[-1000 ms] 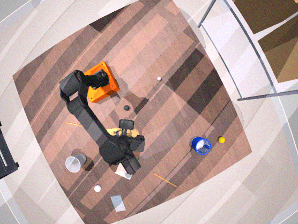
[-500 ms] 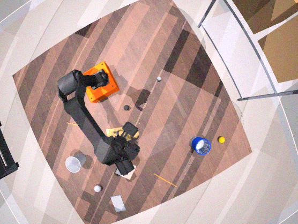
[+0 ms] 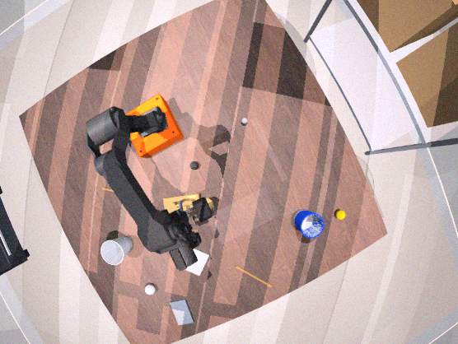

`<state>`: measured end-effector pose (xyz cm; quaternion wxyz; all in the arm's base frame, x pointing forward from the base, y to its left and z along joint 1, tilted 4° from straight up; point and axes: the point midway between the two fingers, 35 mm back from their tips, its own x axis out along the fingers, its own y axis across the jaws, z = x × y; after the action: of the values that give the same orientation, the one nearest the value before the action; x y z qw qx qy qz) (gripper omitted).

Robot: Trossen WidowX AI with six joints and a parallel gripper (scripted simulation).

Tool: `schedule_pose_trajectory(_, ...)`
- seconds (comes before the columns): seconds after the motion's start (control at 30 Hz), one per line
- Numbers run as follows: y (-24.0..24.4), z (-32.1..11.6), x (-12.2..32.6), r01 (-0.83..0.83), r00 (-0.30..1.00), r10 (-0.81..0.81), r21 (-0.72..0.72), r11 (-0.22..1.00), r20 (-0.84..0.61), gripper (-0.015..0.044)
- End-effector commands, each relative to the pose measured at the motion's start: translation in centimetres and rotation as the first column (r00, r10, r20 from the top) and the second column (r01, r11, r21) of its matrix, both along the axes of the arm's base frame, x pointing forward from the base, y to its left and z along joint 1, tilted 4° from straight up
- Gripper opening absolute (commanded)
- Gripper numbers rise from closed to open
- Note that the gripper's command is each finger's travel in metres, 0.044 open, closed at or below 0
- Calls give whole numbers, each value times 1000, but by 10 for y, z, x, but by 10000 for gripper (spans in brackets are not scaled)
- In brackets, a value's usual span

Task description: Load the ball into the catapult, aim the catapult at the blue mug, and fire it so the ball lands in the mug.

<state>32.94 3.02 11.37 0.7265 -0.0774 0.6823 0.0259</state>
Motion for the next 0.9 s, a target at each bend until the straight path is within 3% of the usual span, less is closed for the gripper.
schedule_pose_trajectory(0.0, -5, -2, -1, 134, 991, -134, 12, 991, 7, 440)
schedule_pose_trajectory(0.4, -21, -6, -3, 521, 853, -522, 45, 853, 23, 440)
schedule_pose_trajectory(0.87, -38, -10, -7, 855, 512, -859, 88, 512, 24, 440)
